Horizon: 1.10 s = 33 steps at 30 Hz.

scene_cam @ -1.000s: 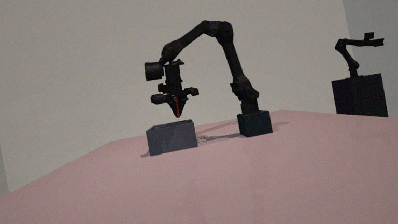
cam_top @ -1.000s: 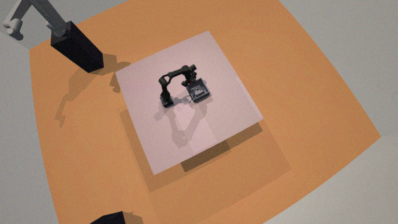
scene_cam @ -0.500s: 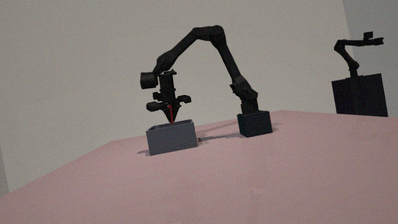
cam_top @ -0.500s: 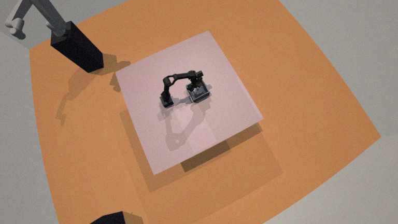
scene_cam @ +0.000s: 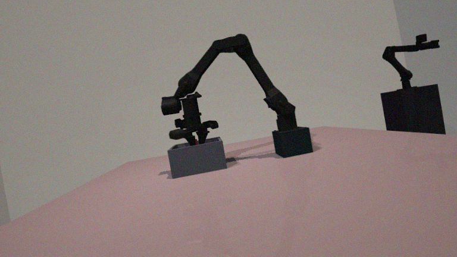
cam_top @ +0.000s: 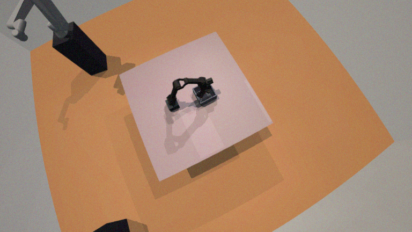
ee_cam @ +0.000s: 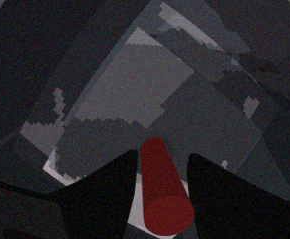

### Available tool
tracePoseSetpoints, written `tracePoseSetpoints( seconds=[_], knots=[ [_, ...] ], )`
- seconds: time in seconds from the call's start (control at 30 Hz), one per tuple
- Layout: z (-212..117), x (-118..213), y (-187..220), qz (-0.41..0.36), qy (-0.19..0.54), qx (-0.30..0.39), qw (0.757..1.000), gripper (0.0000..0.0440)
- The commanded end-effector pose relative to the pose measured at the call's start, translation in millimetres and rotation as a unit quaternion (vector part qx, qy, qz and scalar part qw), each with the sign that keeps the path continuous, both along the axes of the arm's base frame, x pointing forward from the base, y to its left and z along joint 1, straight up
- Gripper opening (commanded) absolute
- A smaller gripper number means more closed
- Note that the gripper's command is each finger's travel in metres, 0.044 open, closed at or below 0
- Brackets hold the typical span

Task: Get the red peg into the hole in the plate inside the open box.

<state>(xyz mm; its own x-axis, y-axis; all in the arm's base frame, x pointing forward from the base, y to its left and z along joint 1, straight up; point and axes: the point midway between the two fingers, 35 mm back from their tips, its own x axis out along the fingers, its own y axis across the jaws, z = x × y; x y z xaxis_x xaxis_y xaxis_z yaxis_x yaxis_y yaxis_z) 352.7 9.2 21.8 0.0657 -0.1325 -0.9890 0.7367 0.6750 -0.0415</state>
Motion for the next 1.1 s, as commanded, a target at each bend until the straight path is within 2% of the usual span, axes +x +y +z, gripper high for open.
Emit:
tracePoseSetpoints(
  seconds=[0.0,0.43,0.87,1.07],
  knots=[
    [-4,5,-6,0.012,0.003,0.005,1.000,0.0154],
    [14,48,-11,0.008,-0.007,0.046,0.999,0.0440],
    [40,100,3,0.028,-0.060,0.096,0.993,0.0440],
    [41,101,3,0.028,-0.061,0.097,0.993,0.0440]
  ],
)
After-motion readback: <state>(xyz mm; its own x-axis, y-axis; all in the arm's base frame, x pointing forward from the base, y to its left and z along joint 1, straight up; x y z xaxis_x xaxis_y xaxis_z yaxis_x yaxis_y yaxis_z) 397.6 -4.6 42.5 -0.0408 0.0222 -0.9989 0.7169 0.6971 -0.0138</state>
